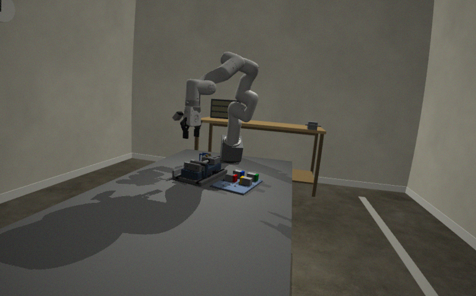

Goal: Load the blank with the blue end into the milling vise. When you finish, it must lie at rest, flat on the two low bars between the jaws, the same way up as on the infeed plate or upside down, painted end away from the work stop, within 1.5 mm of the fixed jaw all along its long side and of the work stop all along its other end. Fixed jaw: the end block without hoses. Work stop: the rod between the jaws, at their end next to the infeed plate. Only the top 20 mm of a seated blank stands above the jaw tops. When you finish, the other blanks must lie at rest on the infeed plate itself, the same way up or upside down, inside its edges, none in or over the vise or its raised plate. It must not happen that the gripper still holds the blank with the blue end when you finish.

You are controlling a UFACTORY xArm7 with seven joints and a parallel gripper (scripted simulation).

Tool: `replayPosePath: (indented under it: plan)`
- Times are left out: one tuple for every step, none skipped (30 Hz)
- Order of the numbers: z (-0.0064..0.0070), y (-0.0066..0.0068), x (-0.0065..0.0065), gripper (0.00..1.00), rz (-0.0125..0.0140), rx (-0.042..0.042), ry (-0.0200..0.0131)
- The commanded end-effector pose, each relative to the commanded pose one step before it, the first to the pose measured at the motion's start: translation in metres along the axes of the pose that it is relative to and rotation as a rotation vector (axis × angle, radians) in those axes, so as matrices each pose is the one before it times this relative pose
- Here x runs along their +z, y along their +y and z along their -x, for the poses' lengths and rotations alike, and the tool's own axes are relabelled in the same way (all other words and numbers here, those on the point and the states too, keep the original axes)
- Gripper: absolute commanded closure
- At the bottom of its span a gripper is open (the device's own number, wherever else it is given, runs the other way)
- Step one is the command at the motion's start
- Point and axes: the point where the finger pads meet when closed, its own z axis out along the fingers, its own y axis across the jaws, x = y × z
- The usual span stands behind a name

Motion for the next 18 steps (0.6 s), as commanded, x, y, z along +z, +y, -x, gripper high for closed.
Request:
replayPosePath:
  plan:
    - [0.01004, 0.00686, -0.00562, 0.00, -0.00556, 0.00123, 0.00126]
    - [0.00000, 0.00000, 0.00000, 0.00, 0.00000, 0.00000, 0.00000]
    - [0.00000, 0.00000, 0.00000, 0.00, 0.00000, 0.00000, 0.00000]
    - [0.00000, 0.00000, 0.00000, 0.00, 0.00000, 0.00000, 0.00000]
    - [0.00000, 0.00000, 0.00000, 0.00, 0.00000, 0.00000, 0.00000]
    - [0.00000, 0.00000, 0.00000, 0.00, 0.00000, 0.00000, 0.00000]
    - [0.00344, 0.00231, -0.00113, 0.00, -0.00034, -0.00065, -0.00014]
    - [0.00384, 0.00296, -0.00121, 0.00, 0.00005, 0.00007, -0.00003]
    - [0.00384, 0.00296, -0.00121, 0.00, 0.00005, 0.00007, -0.00003]
    - [0.00384, 0.00296, -0.00121, 0.00, 0.00005, 0.00007, -0.00003]
    - [0.00384, 0.00296, -0.00121, 0.00, 0.00005, 0.00007, -0.00003]
    - [0.00384, 0.00296, -0.00121, 0.00, 0.00005, 0.00007, -0.00003]
    - [0.00384, 0.00296, -0.00120, 0.00, 0.00005, 0.00007, -0.00003]
    - [0.00384, 0.00296, -0.00120, 0.00, 0.00005, 0.00007, -0.00003]
    - [0.00384, 0.00296, -0.00120, 0.00, 0.00005, 0.00007, -0.00003]
    - [0.00384, 0.00296, -0.00120, 0.00, 0.00005, 0.00007, -0.00003]
    - [0.00000, 0.00000, 0.00000, 0.00, 0.00000, 0.00000, 0.00000]
    - [0.00000, 0.00000, 0.00000, 0.00, 0.00000, 0.00000, 0.00000]
